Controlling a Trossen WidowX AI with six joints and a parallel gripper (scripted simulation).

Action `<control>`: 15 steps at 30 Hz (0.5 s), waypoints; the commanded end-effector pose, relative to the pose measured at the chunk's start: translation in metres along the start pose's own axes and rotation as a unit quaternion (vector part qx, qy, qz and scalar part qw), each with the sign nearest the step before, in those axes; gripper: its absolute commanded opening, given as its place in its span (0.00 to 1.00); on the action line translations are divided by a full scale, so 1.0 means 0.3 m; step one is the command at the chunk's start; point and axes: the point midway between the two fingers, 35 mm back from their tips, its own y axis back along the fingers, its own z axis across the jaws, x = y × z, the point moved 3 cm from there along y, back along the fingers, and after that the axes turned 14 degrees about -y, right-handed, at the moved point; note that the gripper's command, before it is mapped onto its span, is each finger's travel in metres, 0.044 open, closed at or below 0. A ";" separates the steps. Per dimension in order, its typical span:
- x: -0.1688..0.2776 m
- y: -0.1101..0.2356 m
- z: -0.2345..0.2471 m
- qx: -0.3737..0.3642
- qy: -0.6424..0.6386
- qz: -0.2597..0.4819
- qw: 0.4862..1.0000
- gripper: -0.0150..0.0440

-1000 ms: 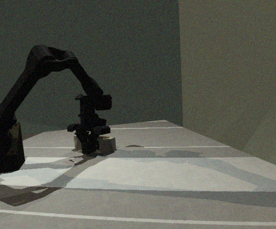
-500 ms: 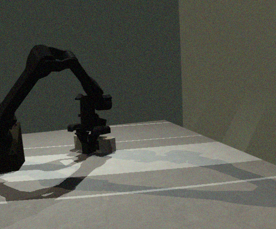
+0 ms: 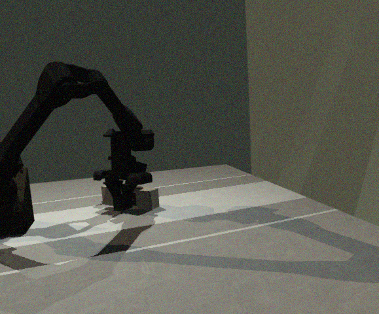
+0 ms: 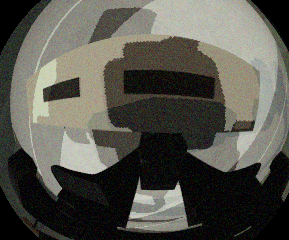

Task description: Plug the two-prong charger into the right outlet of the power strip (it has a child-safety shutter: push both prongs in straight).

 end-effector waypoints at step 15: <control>-0.020 0.004 0.003 -0.002 -0.002 -0.001 1.000 0.25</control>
